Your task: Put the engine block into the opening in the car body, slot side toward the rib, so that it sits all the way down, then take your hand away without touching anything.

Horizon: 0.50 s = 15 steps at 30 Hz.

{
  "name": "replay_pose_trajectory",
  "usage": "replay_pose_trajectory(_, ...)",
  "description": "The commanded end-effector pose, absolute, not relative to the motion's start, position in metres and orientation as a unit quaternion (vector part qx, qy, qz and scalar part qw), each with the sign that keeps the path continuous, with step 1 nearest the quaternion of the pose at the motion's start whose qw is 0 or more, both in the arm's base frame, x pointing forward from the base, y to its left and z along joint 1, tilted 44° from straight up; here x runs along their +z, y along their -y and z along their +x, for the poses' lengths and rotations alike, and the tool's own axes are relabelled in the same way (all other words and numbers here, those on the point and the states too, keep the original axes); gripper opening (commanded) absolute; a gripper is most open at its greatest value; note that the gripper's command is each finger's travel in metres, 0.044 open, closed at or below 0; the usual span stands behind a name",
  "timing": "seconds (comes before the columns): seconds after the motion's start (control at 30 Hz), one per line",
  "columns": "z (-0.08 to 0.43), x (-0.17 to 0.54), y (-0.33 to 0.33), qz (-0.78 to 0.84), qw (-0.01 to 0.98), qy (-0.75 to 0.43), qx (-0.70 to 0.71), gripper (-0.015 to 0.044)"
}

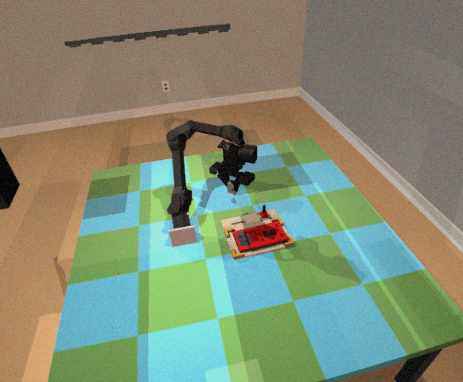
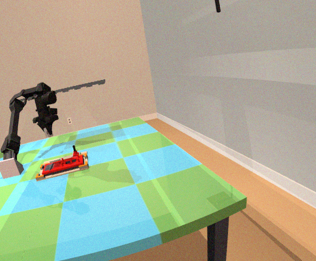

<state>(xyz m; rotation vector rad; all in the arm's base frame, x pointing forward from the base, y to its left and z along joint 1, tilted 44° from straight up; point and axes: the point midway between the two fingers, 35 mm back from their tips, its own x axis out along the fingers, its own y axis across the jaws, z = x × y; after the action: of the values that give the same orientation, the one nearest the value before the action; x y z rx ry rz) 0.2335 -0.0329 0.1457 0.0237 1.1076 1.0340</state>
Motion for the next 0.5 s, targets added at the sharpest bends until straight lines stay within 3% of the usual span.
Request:
replay_pose_trajectory(0.0,0.2340,0.1370,0.0247,0.009,0.726,-0.502,0.470,0.0000)
replay_pose_trajectory(0.47,0.2319,0.1315,0.0218,0.027,0.743,-0.476,0.470,0.0000)
